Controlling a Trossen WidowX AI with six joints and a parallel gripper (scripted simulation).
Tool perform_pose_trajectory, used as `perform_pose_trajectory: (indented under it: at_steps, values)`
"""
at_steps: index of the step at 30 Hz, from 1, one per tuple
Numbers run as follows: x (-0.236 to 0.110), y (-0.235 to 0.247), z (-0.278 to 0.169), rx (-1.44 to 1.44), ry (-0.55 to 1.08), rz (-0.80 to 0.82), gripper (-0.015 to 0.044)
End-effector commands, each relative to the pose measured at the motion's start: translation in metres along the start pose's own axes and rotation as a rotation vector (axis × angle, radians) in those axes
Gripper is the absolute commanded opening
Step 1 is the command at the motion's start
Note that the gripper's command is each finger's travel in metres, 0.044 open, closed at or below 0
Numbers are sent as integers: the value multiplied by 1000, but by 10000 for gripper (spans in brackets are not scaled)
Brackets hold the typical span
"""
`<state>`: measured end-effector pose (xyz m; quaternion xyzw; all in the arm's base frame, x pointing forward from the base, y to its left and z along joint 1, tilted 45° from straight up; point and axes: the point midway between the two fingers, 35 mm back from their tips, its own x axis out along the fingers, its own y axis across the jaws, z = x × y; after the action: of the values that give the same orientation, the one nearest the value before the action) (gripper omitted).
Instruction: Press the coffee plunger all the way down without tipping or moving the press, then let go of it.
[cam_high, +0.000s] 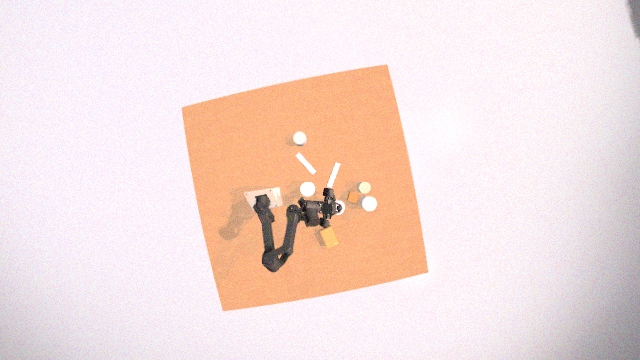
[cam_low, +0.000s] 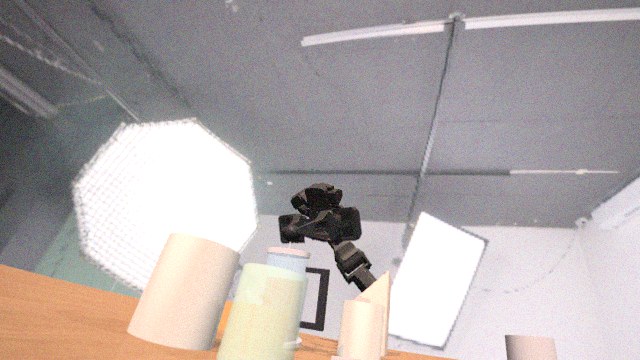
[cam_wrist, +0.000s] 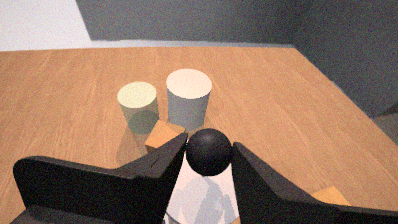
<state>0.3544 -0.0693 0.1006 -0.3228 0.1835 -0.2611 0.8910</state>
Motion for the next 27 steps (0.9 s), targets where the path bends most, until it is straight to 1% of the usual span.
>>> perform_pose_trajectory:
  at_steps: [1, 9, 21, 27]
  values:
    - [0, 0, 0, 0, 0, 0, 126]
    - [0, 0, 0, 0, 0, 0, 126]
    - [0, 0, 0, 0, 0, 0, 440]
    - [-6, 1, 7, 1, 4, 1, 440]
